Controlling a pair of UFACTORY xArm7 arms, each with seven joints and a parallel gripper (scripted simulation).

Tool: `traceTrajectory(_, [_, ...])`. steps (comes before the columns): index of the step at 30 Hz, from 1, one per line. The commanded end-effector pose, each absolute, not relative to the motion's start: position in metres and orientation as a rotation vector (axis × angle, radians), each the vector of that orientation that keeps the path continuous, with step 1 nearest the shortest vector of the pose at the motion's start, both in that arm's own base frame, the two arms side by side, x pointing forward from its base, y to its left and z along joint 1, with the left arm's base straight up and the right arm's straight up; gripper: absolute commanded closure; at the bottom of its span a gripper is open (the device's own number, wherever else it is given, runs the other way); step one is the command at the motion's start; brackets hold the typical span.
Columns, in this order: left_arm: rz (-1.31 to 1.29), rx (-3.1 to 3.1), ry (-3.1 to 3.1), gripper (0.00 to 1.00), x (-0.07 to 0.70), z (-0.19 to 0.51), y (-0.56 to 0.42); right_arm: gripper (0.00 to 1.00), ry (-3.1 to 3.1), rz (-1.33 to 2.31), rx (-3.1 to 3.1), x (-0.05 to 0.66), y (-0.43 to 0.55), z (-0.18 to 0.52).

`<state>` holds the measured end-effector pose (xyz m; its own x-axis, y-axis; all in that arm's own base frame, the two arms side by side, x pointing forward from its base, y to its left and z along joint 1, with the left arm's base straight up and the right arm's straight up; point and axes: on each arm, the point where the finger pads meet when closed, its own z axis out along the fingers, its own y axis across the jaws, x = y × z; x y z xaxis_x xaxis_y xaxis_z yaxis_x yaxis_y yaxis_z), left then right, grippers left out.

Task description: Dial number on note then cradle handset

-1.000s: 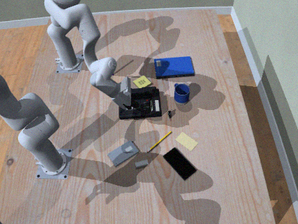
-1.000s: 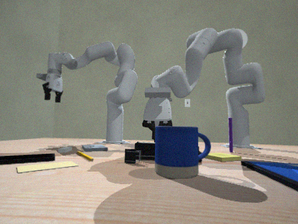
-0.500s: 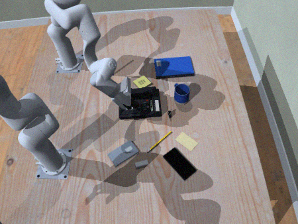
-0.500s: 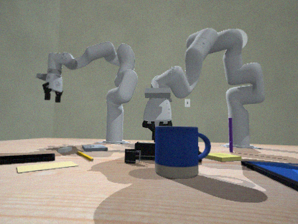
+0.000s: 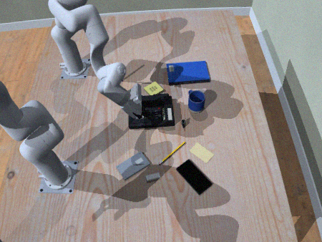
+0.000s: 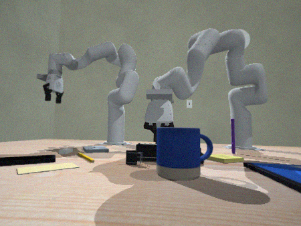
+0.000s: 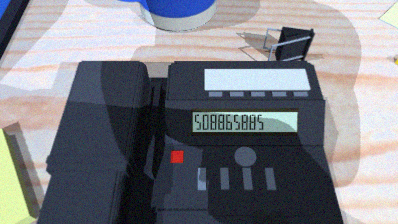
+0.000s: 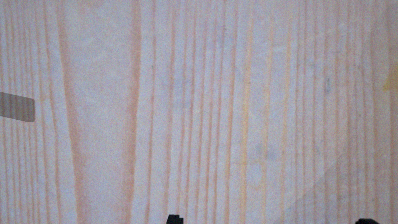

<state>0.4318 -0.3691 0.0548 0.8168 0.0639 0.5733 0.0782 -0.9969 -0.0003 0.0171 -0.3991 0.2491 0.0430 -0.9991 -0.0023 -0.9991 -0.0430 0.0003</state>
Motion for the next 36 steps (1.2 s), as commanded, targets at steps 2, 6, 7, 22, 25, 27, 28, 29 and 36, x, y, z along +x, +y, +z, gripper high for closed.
traceTrajectory(2, [-0.939, -2.972, -0.117, 1.00, 0.432, 0.055, -0.370, 0.00, 2.173, 0.000, -2.269, 0.017, -0.400, 0.250])
traceTrajectory(6, [-0.939, -2.972, -0.117, 1.00, 0.432, 0.055, -0.370, 0.00, 2.173, 0.000, -2.269, 0.017, -0.400, 0.250])
traceTrajectory(7, [-0.939, -2.972, -0.117, 1.00, 0.432, 0.055, -0.370, 0.00, 2.173, 0.000, -2.269, 0.017, -0.400, 0.250])
traceTrajectory(22, [-0.939, -2.972, -0.117, 1.00, 0.432, 0.064, -0.370, 0.00, 2.173, 0.000, -2.269, 0.017, -0.400, 0.250])
traceTrajectory(25, [-0.939, -2.972, -0.117, 1.00, 0.432, 0.065, -0.370, 0.00, 2.173, 0.000, -2.269, 0.017, -0.400, 0.250])
traceTrajectory(27, [-0.939, -2.972, -0.117, 1.00, 0.432, 0.065, -0.370, 0.00, 2.173, 0.000, -2.269, 0.017, -0.400, 0.250])
traceTrajectory(28, [-0.939, -2.972, -0.117, 1.00, 0.432, 0.065, -0.370, 0.00, 2.173, 0.000, -2.269, 0.017, -0.400, 0.250])
traceTrajectory(29, [-0.939, -2.972, -0.117, 1.00, 0.432, 0.065, -0.369, 0.00, 2.173, 0.000, -2.269, 0.017, -0.400, 0.250])
traceTrajectory(36, [-0.939, -2.972, -0.117, 1.00, 0.422, 0.065, -0.358, 0.00, 2.173, 0.000, -2.269, 0.017, -0.400, 0.250])
